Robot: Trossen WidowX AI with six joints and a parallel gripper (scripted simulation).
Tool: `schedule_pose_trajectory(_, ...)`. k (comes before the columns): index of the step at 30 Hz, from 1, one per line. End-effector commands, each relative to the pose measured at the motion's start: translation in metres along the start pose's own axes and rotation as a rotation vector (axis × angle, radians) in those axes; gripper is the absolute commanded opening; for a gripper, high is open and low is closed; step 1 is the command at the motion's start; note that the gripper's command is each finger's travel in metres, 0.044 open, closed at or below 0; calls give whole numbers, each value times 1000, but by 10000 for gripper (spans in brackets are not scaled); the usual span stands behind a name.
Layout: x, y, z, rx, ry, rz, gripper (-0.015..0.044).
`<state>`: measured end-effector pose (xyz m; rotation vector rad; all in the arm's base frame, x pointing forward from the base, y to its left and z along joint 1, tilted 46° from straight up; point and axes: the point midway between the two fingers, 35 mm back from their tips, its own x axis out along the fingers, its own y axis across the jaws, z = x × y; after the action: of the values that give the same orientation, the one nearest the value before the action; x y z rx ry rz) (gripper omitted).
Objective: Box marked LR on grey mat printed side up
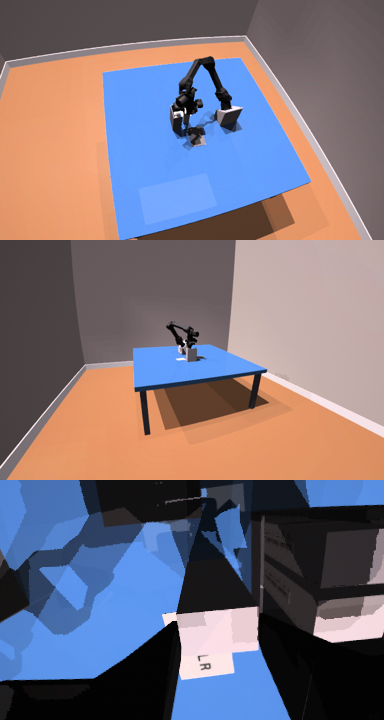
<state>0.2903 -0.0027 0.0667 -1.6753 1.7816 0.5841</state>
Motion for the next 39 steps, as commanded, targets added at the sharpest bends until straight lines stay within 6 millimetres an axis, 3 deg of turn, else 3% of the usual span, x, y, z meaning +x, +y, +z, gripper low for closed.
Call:
schedule_pose_trajectory(1,-9,-2,1,4,-5,-7,158)
schedule_pose_trajectory(8,-8,0,2,-2,0,-5,158)
schedule_pose_trajectory(39,-13,41,61,28,-10,-5,158)
